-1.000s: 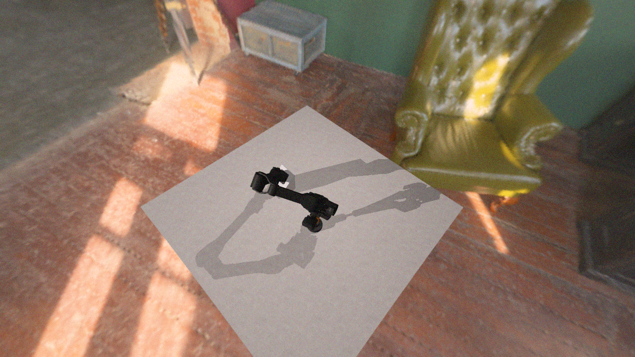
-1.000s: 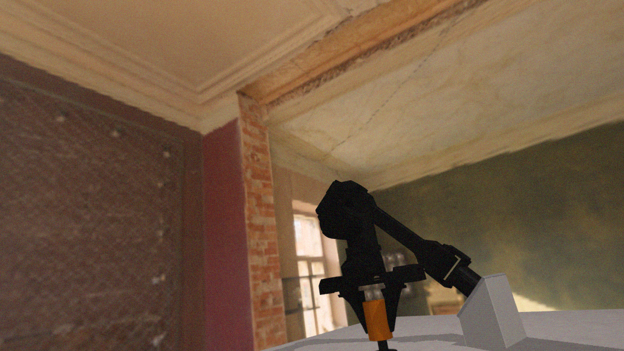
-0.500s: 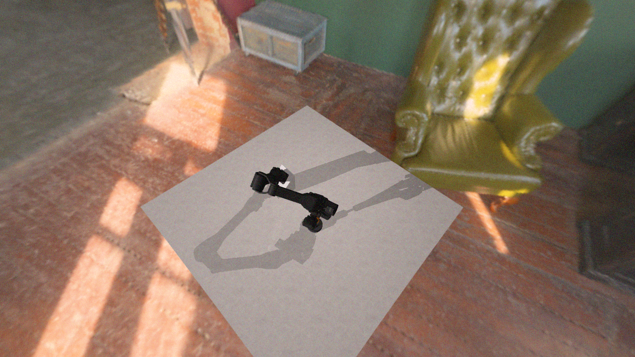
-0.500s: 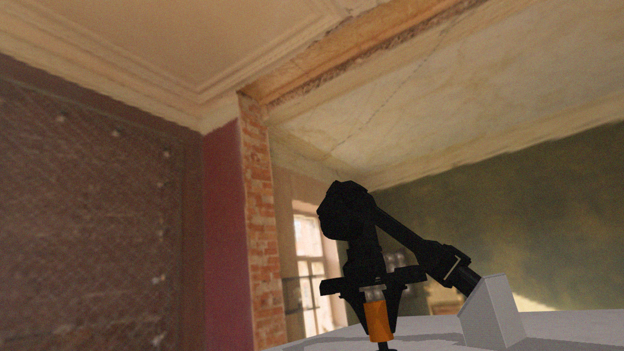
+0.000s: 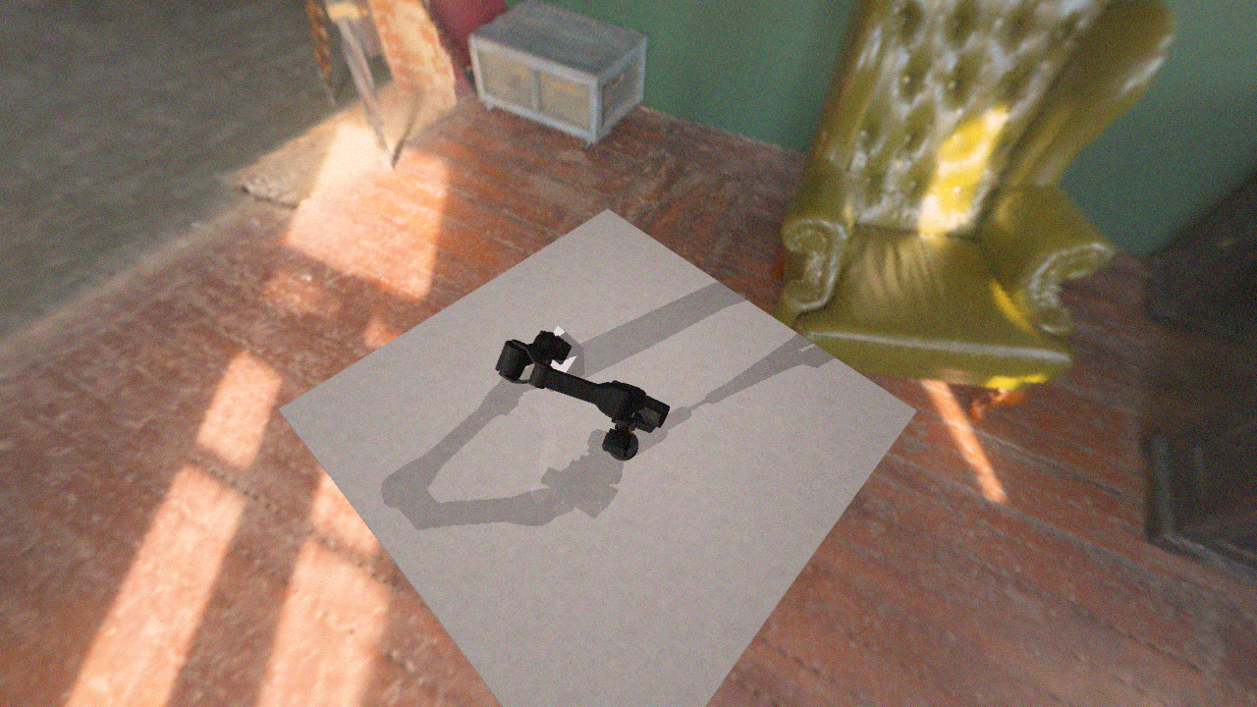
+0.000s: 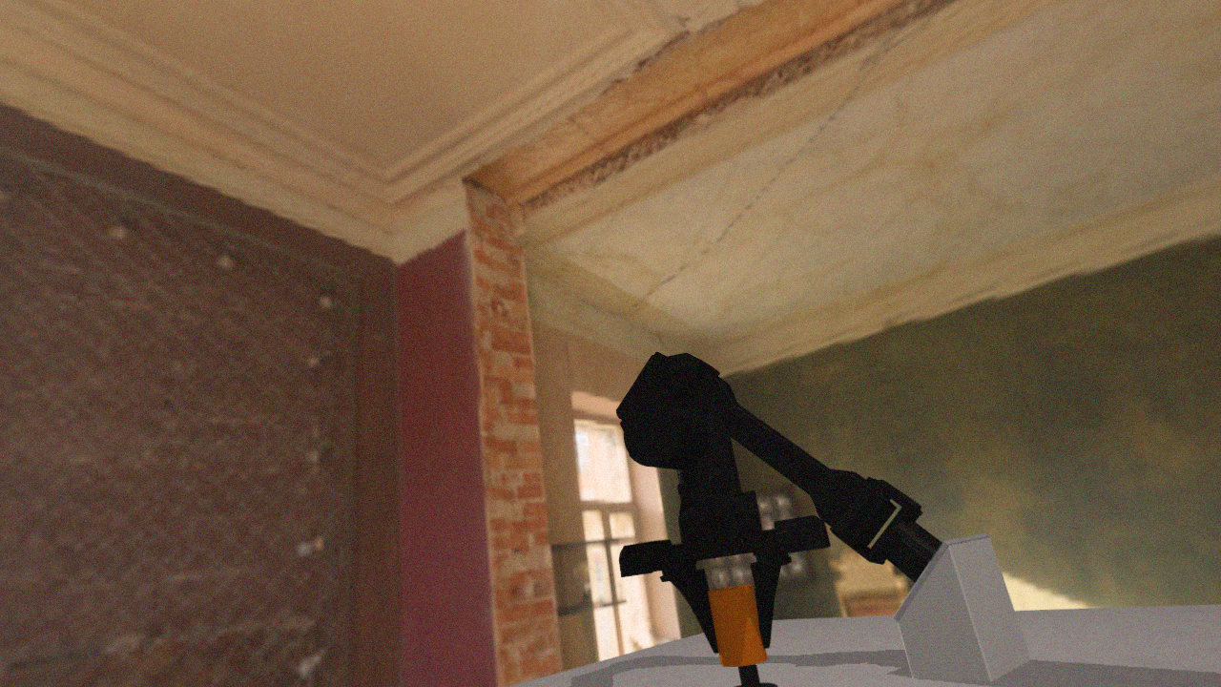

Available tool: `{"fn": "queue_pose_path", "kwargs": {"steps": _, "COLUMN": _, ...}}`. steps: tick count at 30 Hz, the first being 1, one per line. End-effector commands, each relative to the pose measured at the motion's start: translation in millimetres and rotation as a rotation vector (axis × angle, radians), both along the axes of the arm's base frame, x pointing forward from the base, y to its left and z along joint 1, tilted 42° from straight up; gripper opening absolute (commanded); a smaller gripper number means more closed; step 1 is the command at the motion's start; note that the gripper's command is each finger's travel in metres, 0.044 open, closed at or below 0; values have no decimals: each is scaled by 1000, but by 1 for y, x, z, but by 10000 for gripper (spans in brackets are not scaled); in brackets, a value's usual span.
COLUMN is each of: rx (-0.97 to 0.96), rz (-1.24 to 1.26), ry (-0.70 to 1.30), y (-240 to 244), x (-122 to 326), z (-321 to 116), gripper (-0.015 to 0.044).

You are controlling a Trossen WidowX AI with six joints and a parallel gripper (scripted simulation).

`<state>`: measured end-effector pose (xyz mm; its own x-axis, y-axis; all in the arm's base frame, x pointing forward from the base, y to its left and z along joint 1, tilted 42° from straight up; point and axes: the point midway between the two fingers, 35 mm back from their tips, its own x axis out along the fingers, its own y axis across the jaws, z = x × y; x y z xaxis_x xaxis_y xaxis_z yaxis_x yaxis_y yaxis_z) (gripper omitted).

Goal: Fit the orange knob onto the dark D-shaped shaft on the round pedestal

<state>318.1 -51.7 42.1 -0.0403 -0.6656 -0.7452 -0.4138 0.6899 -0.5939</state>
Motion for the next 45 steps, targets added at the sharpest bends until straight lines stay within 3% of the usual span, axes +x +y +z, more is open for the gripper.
{"fn": "queue_pose_path", "kwargs": {"steps": 1, "rx": -1, "rz": 43, "ry": 35, "y": 1, "x": 0, "z": -1, "gripper": 0}}
{"fn": "queue_pose_path", "kwargs": {"steps": 26, "rx": -1, "rz": 43, "ry": 35, "y": 0, "x": 0, "z": 1, "gripper": 0}}
{"fn": "queue_pose_path", "kwargs": {"steps": 33, "rx": 7, "rz": 191, "ry": 168, "y": 1, "x": 1, "z": 0, "gripper": 0}}
{"fn": "queue_pose_path", "kwargs": {"steps": 45, "rx": 7, "rz": 199, "ry": 175, "y": -1, "x": -1, "z": -3, "gripper": 0}}
